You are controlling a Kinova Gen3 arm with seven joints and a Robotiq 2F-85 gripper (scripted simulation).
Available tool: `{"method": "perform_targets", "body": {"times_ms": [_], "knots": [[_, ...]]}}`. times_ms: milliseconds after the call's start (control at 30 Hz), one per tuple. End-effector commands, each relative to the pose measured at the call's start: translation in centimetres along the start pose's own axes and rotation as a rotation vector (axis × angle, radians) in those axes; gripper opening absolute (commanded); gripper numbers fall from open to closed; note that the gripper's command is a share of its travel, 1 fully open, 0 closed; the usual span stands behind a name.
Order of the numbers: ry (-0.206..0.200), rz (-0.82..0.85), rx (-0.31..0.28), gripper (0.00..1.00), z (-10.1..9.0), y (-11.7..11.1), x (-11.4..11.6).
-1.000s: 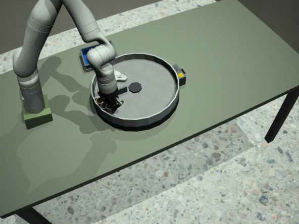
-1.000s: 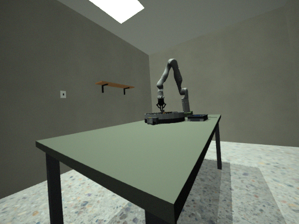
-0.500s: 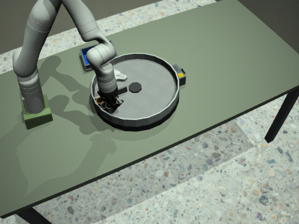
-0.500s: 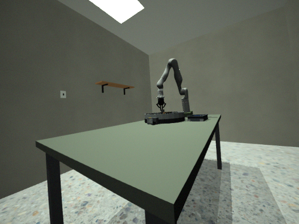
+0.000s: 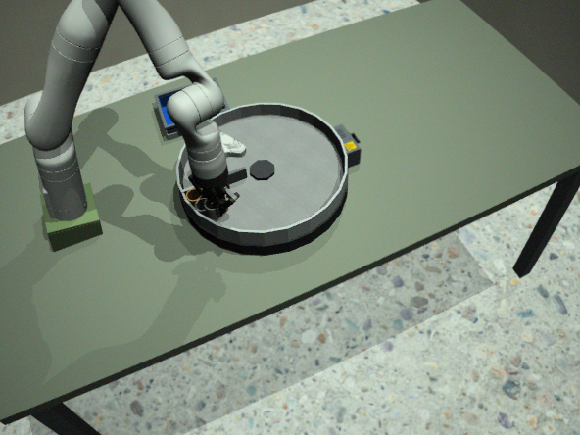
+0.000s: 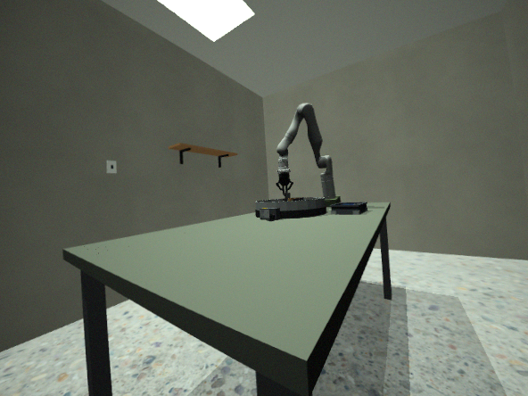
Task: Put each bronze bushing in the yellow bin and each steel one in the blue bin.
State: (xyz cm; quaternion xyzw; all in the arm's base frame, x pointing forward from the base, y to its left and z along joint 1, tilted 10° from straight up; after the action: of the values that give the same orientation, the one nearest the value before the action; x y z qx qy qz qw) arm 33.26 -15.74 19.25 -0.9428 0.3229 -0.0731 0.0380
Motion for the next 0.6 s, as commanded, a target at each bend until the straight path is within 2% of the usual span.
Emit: {"method": "perform_targets", "body": {"times_ms": [0, 567], "knots": [[0.002, 0.0, 0.001, 0.0, -0.12, -0.03, 0.03], [0.002, -0.001, 0.001, 0.0, -0.62, -0.03, 0.03]]}}
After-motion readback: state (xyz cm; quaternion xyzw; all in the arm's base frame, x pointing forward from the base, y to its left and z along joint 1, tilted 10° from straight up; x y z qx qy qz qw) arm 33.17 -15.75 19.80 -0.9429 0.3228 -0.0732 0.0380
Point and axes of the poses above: the point where the finger pads meet when closed, its own z axis out along the fingers, its own x axis across the jaws, y = z × x, the point moved 8 cm from there along -z, back along the fingers, and after that the axes turned 12 degrees about -z, right-handed, at the moved point
